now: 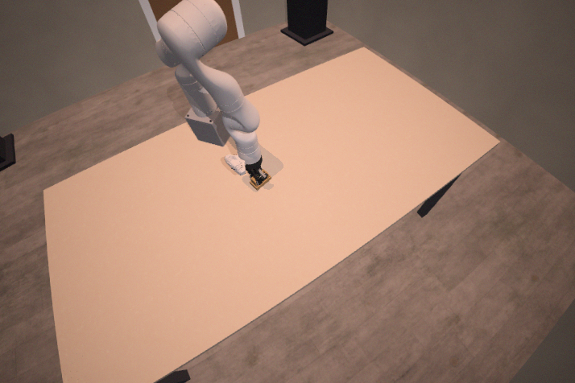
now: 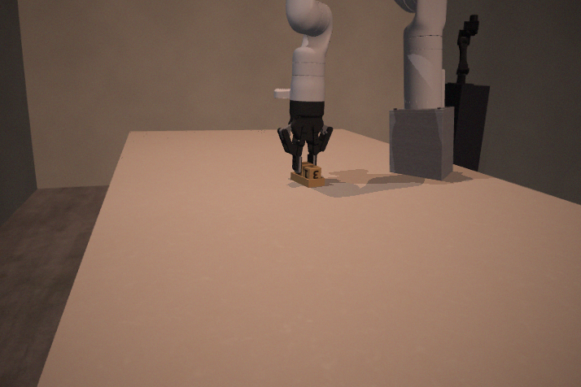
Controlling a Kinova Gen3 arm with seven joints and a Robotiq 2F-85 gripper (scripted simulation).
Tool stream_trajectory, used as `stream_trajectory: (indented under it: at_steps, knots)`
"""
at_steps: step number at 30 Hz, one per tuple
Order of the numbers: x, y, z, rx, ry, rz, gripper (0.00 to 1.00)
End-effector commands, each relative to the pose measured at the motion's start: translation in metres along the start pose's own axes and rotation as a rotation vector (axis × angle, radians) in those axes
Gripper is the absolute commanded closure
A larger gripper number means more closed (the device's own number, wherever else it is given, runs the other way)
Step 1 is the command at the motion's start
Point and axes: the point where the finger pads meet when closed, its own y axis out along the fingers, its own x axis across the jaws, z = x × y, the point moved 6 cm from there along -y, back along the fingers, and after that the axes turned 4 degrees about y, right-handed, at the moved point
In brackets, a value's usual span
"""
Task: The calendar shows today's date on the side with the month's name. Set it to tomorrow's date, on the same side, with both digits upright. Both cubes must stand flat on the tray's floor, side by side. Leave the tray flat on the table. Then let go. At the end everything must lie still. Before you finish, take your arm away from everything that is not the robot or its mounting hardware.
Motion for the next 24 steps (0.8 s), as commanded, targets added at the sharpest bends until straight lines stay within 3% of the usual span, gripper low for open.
stream_trajectory:
  at_steps: [1, 7, 11, 15, 24]
  knots:
    - [-0.0026, 0.0003, 0.0001, 0.003, 0.001, 0.007, 0.74]
    - [-0.0026, 0.0003, 0.0001, 0.003, 0.001, 0.007, 0.74]
    - [-0.0026, 0.0003, 0.0001, 0.003, 0.001, 0.007, 0.66]
    - [-0.0026, 0.0003, 0.0001, 0.003, 0.001, 0.007, 0.66]
    - [-0.0026, 0.0003, 0.0001, 0.003, 0.001, 0.007, 0.54]
